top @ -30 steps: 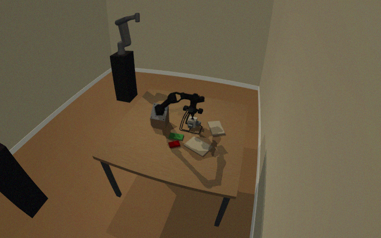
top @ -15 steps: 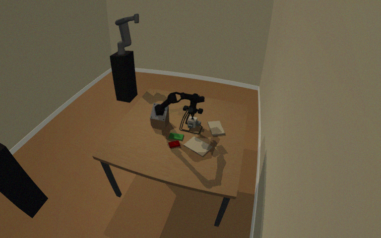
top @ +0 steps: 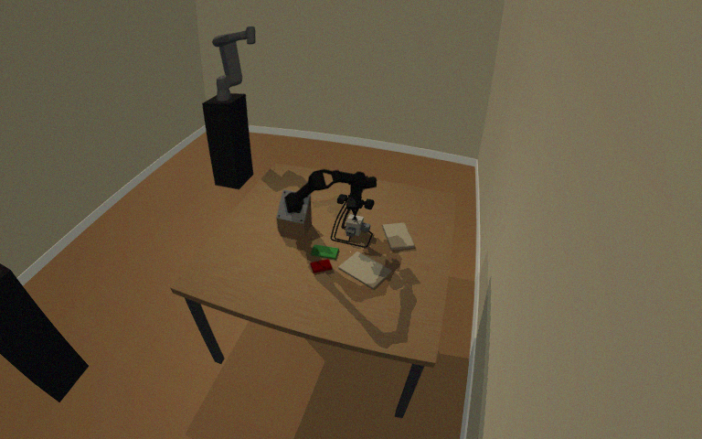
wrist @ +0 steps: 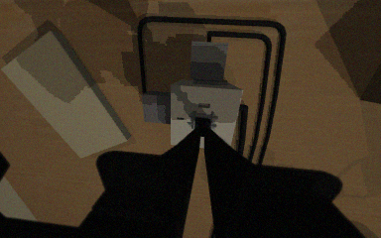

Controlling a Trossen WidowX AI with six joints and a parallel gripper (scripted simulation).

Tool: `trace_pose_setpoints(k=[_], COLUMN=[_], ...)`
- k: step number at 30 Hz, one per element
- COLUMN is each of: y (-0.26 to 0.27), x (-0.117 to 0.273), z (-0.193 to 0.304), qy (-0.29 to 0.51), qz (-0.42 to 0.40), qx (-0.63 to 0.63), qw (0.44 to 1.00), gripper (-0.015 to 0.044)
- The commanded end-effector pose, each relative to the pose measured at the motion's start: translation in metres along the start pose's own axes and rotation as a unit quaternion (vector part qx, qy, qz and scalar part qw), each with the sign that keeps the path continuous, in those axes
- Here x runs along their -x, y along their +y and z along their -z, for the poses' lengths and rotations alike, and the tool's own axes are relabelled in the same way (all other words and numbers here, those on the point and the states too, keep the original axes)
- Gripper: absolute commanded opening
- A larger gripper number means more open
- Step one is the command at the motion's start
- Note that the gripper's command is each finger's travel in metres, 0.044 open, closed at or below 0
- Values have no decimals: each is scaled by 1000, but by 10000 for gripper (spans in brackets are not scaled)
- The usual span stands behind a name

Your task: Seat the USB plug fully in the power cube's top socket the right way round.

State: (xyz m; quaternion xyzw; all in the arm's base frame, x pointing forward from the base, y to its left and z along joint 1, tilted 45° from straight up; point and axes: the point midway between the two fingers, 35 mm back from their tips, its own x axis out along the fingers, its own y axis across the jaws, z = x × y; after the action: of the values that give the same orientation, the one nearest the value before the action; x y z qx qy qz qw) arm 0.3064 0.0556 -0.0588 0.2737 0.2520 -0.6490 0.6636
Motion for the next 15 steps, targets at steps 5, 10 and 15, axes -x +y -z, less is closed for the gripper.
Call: trace_pose_setpoints(k=[5, 10, 15], y=[0, 0, 0], x=[0, 0, 0], z=[0, 0, 0], qy=[0, 0, 0], qz=[0, 0, 0], qx=[0, 0, 0], qw=[1000, 1000, 1000], gripper=[53, 95, 95])
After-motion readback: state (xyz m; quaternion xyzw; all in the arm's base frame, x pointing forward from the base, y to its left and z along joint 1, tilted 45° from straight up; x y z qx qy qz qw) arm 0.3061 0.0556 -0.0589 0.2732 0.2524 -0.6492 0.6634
